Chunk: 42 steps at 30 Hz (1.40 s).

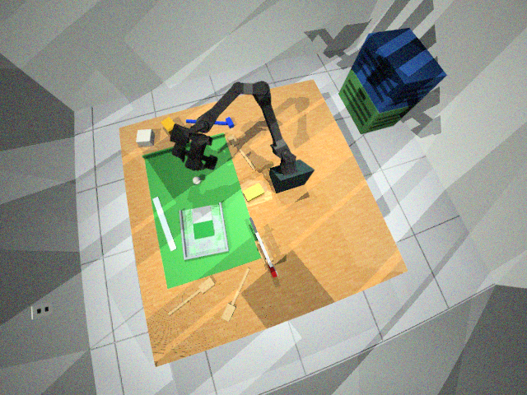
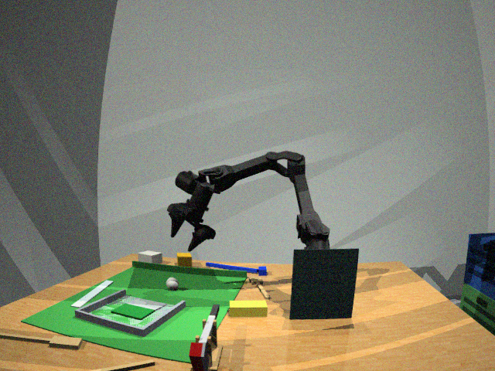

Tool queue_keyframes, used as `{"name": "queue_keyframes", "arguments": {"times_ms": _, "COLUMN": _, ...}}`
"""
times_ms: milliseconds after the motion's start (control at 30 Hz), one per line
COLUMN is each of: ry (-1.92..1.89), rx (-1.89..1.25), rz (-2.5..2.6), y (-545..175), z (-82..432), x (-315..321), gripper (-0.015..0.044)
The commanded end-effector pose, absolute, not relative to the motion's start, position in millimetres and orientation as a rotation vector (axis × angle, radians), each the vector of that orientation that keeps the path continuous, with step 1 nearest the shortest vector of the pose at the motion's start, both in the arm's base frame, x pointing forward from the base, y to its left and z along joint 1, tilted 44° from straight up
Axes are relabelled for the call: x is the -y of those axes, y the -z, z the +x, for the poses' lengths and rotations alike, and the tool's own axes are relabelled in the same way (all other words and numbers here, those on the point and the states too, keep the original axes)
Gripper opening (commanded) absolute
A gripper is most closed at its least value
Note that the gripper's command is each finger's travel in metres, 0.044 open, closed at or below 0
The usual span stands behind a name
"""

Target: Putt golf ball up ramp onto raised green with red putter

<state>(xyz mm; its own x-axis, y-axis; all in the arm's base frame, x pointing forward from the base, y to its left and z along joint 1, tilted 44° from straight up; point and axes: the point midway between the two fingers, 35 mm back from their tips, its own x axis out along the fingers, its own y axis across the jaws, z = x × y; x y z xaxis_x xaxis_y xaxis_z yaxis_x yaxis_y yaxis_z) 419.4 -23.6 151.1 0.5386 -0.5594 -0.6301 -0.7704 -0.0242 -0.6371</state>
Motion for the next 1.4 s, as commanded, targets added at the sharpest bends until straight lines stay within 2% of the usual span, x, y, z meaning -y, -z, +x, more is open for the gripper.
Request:
{"name": "queue_keyframes", "arguments": {"times_ms": 0, "ry": -0.404, "rx": -1.133, "rz": -1.702, "y": -100, "z": 412, "x": -19, "gripper": 0.0440}}
{"name": "queue_keyframes", "arguments": {"times_ms": 200, "ry": -0.645, "rx": -1.168, "rz": -1.705, "y": -22, "z": 379, "x": -82, "gripper": 0.0440}}
{"name": "queue_keyframes", "arguments": {"times_ms": 367, "ry": -0.834, "rx": -1.233, "rz": -1.714, "y": 40, "z": 331, "x": -122, "gripper": 0.0440}}
{"name": "queue_keyframes", "arguments": {"times_ms": 667, "ry": -1.090, "rx": -1.434, "rz": -1.767, "y": 125, "z": 225, "x": -147, "gripper": 0.0440}}
{"name": "queue_keyframes", "arguments": {"times_ms": 1367, "ry": -1.092, "rx": -1.440, "rz": -1.769, "y": 162, "z": 229, "x": -116, "gripper": 0.0440}}
